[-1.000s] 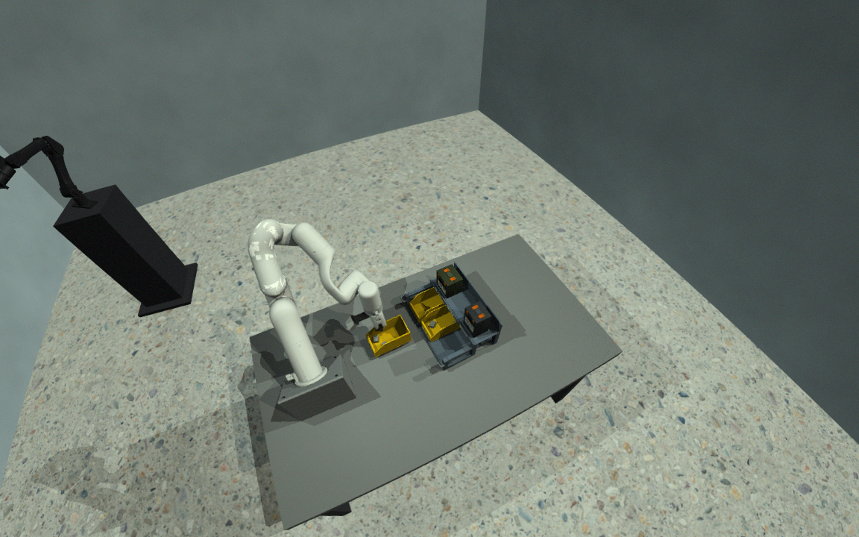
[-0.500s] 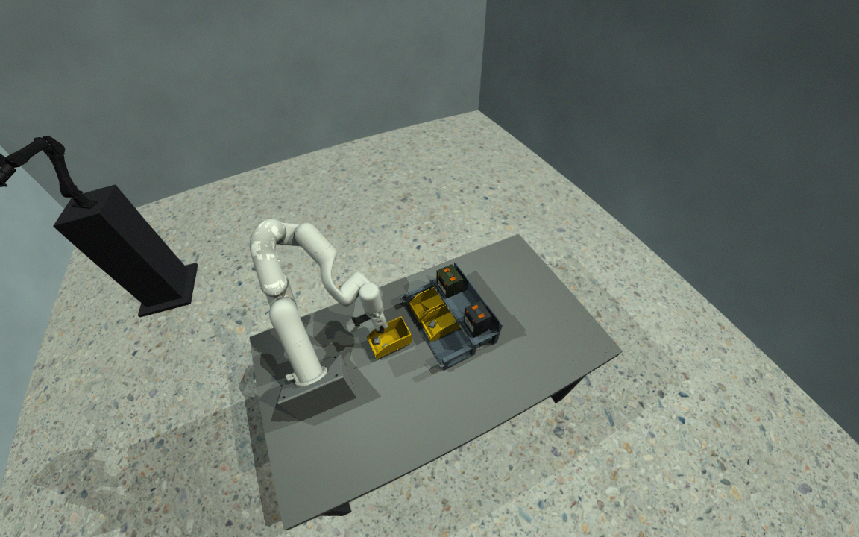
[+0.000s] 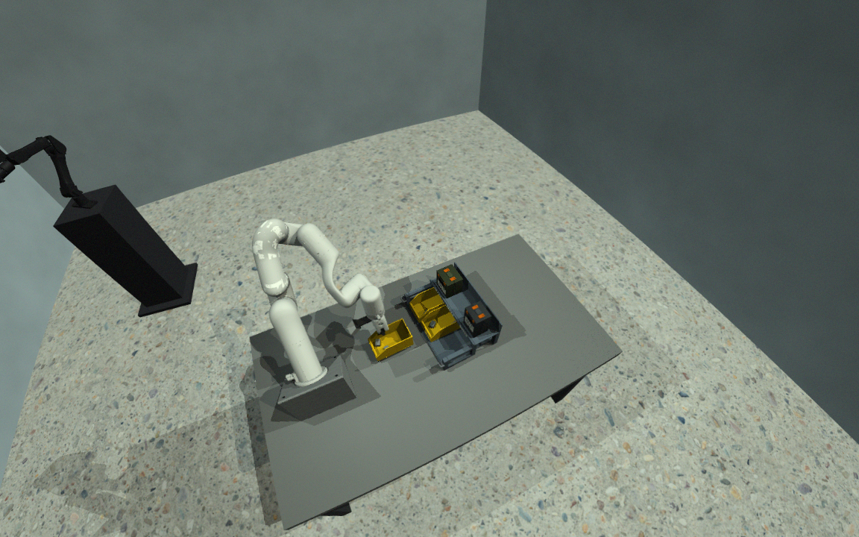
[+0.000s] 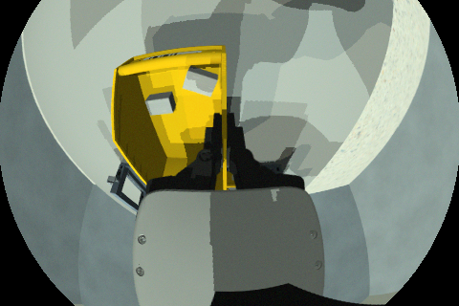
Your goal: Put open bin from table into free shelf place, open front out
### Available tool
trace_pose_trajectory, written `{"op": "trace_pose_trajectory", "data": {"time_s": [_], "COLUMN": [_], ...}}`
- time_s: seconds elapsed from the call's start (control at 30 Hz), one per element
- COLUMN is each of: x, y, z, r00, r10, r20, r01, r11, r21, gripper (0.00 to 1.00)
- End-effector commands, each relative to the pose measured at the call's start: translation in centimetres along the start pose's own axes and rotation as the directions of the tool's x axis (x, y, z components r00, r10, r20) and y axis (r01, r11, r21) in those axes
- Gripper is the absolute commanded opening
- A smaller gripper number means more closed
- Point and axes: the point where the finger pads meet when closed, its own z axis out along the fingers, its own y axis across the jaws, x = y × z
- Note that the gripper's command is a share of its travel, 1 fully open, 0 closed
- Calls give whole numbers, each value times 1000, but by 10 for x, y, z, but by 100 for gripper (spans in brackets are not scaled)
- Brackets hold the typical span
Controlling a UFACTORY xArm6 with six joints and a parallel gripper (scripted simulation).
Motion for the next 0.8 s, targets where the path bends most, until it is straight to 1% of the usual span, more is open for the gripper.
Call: {"op": "trace_pose_trajectory", "data": {"time_s": [0.0, 0.03, 0.43, 0.6, 0.77], "x": [-1, -1, -1, -1, -1], "y": [-11, -14, -14, -28, -28], "z": [0, 0, 0, 0, 0], "r00": [1000, 1000, 1000, 1000, 1000], "r10": [0, 0, 0, 0, 0], "r20": [2, 2, 2, 2, 2], "r01": [0, 0, 0, 0, 0], "r11": [1000, 1000, 1000, 1000, 1000], "r21": [1, 1, 1, 1, 1], "gripper": [0, 0, 0, 0, 0]}}
